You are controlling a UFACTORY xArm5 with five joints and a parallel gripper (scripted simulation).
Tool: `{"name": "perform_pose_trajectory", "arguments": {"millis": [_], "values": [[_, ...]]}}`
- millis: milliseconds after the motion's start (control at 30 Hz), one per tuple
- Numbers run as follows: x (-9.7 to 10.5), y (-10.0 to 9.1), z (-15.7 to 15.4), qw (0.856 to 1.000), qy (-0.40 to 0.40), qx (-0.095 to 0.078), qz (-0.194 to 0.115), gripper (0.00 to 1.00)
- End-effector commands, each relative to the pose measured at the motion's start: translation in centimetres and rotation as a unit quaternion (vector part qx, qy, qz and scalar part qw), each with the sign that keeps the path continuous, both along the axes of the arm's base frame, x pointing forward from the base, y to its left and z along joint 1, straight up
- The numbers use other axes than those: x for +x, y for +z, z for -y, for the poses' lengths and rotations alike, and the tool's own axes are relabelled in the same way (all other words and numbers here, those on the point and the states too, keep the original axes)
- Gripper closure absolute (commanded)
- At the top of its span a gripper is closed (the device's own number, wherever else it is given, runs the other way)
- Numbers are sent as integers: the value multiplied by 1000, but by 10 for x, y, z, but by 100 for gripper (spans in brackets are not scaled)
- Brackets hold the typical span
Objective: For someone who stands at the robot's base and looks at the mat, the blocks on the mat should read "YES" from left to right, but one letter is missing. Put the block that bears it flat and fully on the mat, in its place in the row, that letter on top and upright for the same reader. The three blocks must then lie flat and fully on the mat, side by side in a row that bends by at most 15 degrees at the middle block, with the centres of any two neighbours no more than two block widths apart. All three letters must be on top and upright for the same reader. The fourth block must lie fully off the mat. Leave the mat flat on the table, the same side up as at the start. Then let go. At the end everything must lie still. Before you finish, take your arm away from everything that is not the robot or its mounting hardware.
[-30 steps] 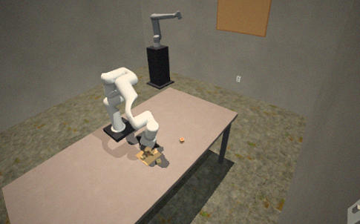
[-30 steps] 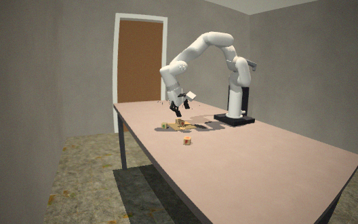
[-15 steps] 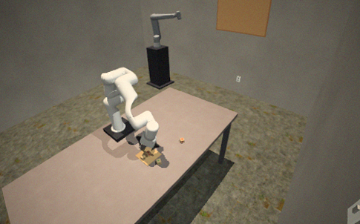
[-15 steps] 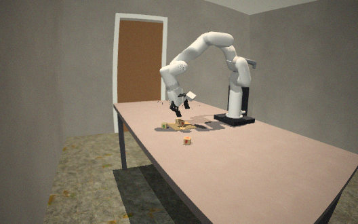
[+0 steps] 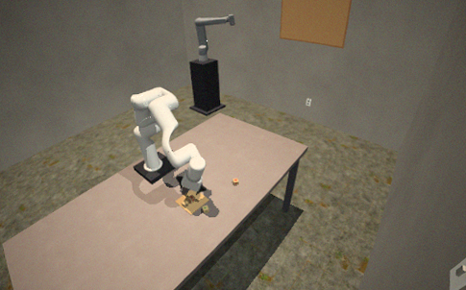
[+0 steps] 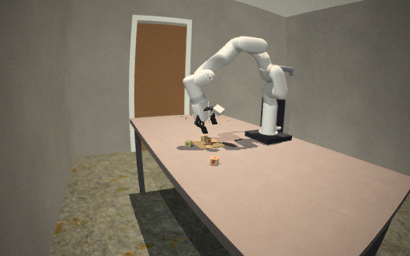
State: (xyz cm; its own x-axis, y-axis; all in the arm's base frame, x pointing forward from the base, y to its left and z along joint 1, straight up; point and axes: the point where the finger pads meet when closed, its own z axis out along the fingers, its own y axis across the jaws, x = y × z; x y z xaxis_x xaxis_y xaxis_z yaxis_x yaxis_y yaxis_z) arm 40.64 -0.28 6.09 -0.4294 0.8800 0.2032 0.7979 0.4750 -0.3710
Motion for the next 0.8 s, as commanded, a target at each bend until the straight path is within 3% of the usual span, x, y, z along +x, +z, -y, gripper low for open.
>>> {"name": "perform_pose_trajectory", "arguments": {"millis": [0, 400, 767], "values": [[1, 1, 0, 1000, 0, 0, 2, 0], [2, 4, 0, 1000, -11, -5, 4, 0], [5, 26, 0, 991, -118, -51, 28, 0]]}}
